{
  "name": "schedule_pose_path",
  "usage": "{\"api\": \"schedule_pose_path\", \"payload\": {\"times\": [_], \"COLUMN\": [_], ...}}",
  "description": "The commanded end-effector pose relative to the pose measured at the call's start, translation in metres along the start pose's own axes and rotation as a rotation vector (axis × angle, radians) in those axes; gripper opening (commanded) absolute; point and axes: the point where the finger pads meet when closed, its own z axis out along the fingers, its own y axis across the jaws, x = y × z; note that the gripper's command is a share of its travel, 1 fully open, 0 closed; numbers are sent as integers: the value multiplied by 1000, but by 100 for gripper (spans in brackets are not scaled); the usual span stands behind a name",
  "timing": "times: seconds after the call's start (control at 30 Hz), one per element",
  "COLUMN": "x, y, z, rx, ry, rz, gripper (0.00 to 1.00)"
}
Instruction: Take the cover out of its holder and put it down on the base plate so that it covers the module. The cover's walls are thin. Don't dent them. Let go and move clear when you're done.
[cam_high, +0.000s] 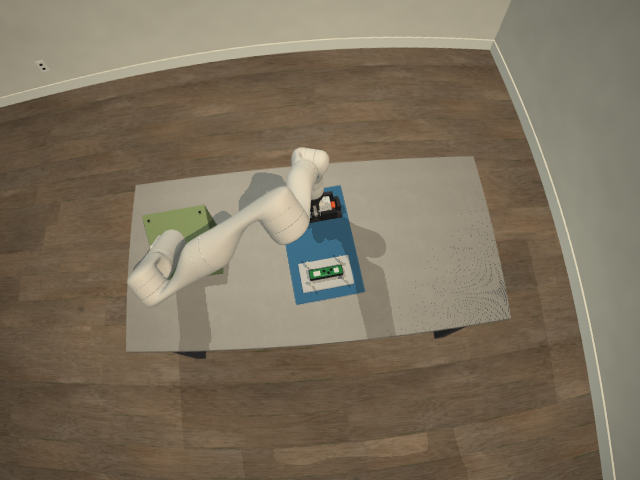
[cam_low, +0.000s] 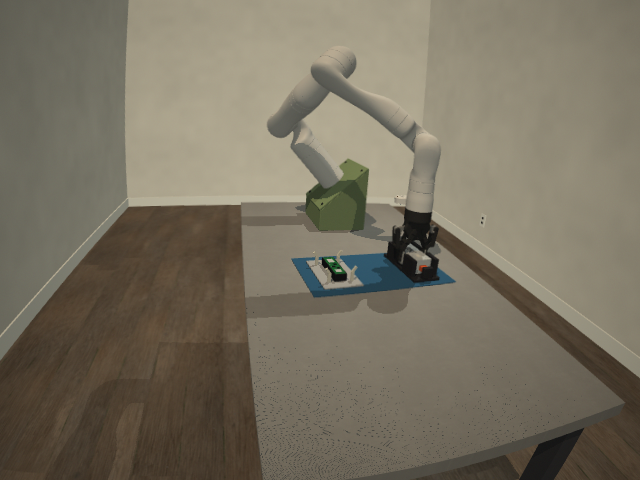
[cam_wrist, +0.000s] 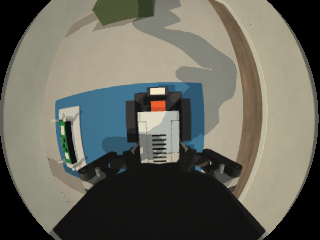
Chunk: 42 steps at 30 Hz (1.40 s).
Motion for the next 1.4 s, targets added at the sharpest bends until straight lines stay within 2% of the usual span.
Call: {"api": "schedule_pose_path", "payload": {"times": [0.0, 0.43, 0.47, 1.37], "x": [-1, -1, -1, -1], "y": [0, 0, 0, 0], "z": [-1, -1, -1, -1], "rx": [-1, -1, -1, -1], "ry": [-2, -2, -2, -2], "rz": [0, 0, 0, 0], "gripper": [70, 70, 0, 0]}}
